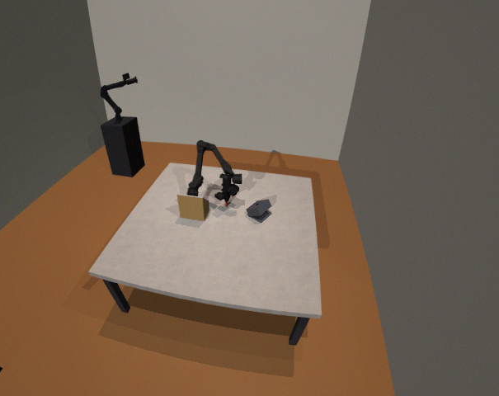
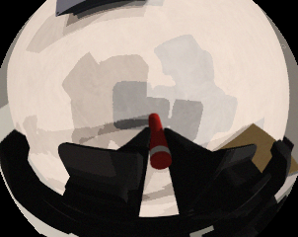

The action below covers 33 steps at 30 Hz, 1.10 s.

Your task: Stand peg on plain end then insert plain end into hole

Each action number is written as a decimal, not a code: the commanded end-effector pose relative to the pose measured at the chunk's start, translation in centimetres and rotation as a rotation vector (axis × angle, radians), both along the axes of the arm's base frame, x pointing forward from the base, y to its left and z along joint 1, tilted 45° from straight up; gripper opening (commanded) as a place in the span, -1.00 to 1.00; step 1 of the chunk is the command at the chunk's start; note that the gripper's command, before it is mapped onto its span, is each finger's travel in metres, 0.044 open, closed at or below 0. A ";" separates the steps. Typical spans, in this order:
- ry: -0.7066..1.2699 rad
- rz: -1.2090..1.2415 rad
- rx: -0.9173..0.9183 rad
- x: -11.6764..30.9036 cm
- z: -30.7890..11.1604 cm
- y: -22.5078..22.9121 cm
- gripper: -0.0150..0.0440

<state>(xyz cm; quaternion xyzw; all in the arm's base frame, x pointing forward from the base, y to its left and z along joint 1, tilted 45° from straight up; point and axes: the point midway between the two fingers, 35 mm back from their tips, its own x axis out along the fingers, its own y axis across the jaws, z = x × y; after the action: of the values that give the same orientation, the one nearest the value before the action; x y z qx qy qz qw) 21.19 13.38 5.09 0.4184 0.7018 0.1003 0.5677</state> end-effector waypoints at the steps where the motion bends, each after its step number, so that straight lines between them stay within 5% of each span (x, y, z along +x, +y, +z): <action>1: -0.001 0.003 0.000 0.0 0.0 0.0 -0.43; 33: -0.002 -0.002 -0.010 1.0 5.4 -5.9 -0.49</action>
<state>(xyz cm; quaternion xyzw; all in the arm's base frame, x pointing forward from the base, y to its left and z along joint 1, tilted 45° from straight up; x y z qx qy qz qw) 22.10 7.63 10.34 0.4193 0.7008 0.0978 0.5688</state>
